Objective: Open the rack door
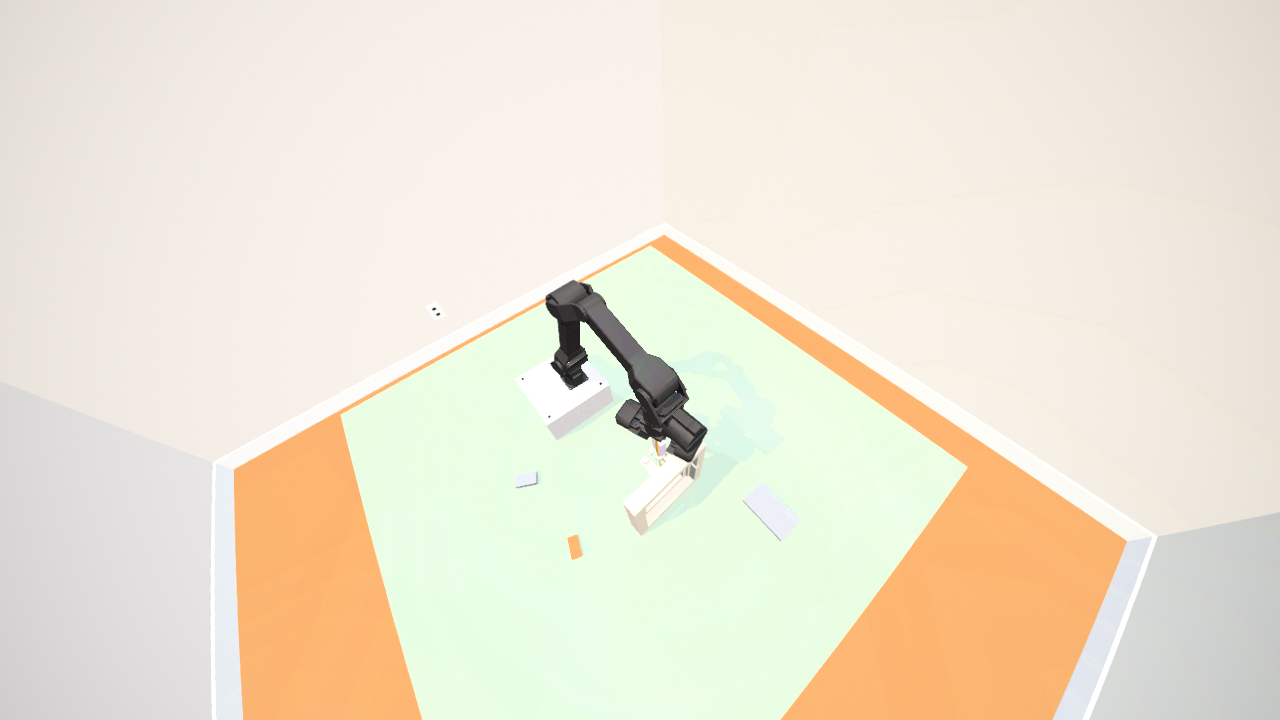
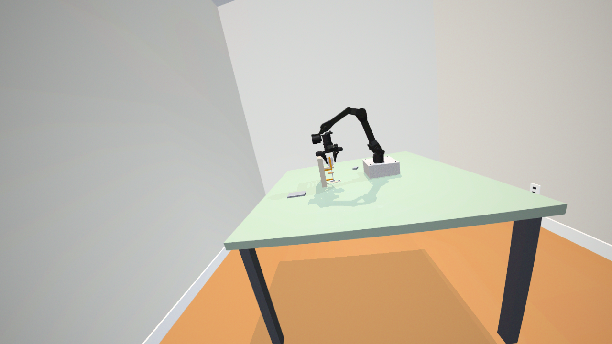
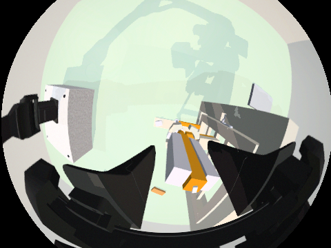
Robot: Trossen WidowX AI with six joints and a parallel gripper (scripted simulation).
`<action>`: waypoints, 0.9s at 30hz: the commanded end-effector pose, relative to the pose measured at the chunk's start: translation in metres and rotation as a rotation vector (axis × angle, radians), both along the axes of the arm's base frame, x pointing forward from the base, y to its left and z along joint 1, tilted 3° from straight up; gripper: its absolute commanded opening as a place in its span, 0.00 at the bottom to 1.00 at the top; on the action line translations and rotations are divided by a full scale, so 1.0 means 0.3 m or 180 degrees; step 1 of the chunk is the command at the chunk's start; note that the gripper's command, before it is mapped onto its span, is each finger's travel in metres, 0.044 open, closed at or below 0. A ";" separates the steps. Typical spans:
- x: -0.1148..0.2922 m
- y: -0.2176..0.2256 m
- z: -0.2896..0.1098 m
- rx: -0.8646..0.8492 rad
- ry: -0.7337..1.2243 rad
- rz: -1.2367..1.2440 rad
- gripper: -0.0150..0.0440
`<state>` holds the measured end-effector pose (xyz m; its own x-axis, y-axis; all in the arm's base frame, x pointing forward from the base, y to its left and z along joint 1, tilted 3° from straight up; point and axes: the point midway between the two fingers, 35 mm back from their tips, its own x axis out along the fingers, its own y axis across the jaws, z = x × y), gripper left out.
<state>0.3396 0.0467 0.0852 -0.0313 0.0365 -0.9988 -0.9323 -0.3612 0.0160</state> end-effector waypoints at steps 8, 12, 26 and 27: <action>0.013 -0.006 -0.004 -0.0043 0.0011 -0.1573 0.75; 0.013 -0.006 -0.004 -0.0058 0.0034 -0.2204 0.75; 0.013 -0.006 -0.004 -0.0110 0.0118 -0.4409 0.75; 0.013 -0.006 -0.004 -0.0114 0.0124 -0.4567 0.75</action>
<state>0.3434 0.0453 0.0849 -0.0154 0.0376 -0.9992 -0.5954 0.8024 0.0394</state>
